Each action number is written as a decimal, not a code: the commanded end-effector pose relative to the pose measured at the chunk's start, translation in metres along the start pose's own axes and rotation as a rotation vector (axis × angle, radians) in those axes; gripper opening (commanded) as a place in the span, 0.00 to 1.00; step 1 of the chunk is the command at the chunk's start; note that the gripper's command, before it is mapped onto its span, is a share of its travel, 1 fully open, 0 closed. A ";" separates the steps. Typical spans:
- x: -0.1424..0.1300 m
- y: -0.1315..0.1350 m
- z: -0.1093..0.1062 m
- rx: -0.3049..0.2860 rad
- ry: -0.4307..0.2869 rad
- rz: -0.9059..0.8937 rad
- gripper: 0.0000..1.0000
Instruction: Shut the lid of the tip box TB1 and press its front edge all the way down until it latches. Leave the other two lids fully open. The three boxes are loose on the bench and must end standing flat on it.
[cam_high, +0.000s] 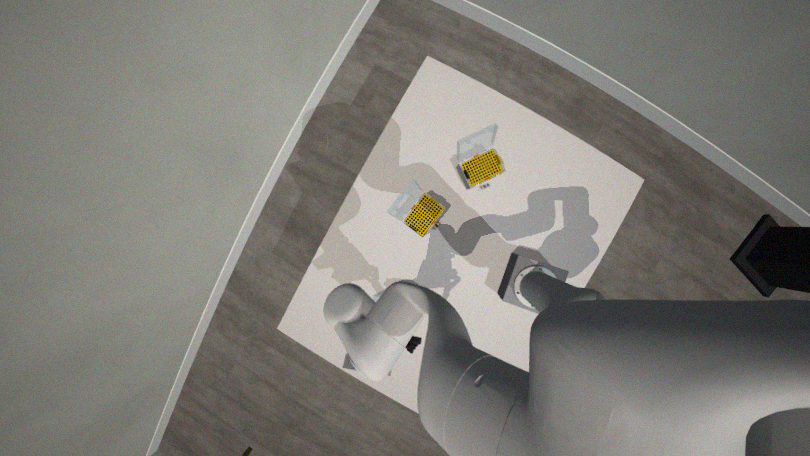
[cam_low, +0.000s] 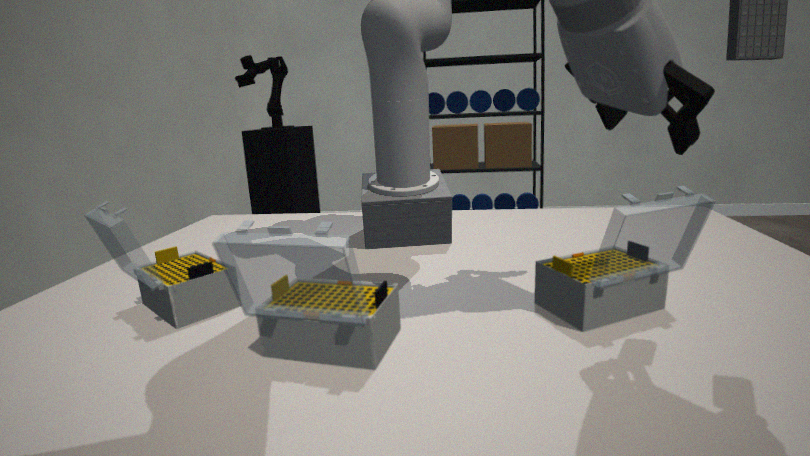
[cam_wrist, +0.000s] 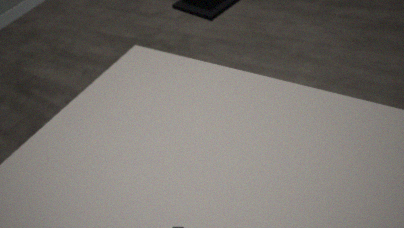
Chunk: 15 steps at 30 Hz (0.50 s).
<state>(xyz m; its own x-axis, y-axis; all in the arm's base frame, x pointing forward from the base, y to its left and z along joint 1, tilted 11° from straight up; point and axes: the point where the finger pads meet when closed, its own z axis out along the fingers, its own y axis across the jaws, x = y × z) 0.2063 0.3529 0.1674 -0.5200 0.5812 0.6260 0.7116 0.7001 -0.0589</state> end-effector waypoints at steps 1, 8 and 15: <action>-0.015 0.001 -0.015 -0.053 -0.016 0.082 1.00; -0.040 0.000 -0.037 -0.065 -0.020 0.101 1.00; -0.055 -0.002 -0.050 -0.128 -0.037 0.206 1.00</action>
<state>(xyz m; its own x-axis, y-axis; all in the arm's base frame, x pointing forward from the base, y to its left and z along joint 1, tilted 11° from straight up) 0.2487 0.3076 0.1701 -0.4106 0.6914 0.5945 0.8250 0.5593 -0.0807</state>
